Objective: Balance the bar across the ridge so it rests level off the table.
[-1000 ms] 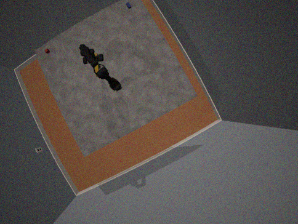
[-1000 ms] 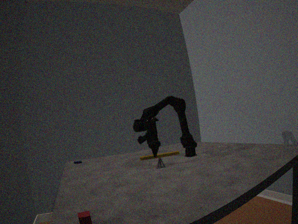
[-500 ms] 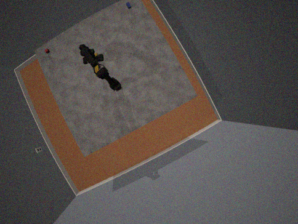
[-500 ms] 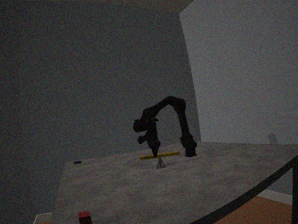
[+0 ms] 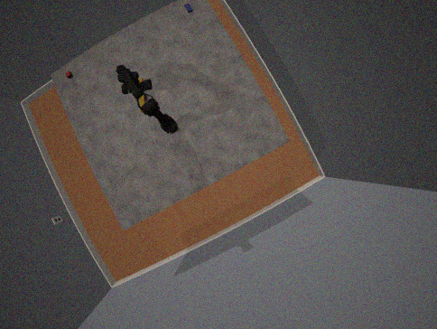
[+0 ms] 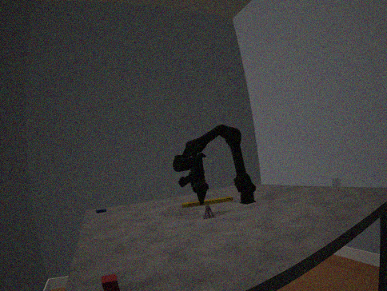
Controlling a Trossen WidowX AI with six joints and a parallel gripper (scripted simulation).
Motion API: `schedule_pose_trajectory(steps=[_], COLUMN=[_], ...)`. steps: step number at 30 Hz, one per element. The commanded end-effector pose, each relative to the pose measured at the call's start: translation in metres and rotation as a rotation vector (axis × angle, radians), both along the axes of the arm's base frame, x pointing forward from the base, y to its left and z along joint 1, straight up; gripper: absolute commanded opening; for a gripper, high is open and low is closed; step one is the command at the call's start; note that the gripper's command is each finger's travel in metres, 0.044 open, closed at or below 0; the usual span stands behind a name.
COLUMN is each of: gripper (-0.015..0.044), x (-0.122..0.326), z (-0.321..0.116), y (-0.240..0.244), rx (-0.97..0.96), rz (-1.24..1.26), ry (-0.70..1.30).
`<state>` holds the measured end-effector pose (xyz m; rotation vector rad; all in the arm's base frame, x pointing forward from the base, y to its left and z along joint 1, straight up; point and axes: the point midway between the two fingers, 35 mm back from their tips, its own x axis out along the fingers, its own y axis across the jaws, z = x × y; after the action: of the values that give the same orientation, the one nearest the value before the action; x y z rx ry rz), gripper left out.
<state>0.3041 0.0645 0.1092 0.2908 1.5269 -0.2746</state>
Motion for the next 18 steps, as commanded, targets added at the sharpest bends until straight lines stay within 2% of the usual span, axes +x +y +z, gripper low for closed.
schedule_pose_trajectory(steps=[1, 18], gripper=[0.0171, 0.0185], x=[0.0000, 0.0000], z=[-0.0001, -0.0001], y=[0.0000, 0.0000], rx=[0.000, 0.000], rz=[0.000, 0.000], ry=[0.000, 0.000])
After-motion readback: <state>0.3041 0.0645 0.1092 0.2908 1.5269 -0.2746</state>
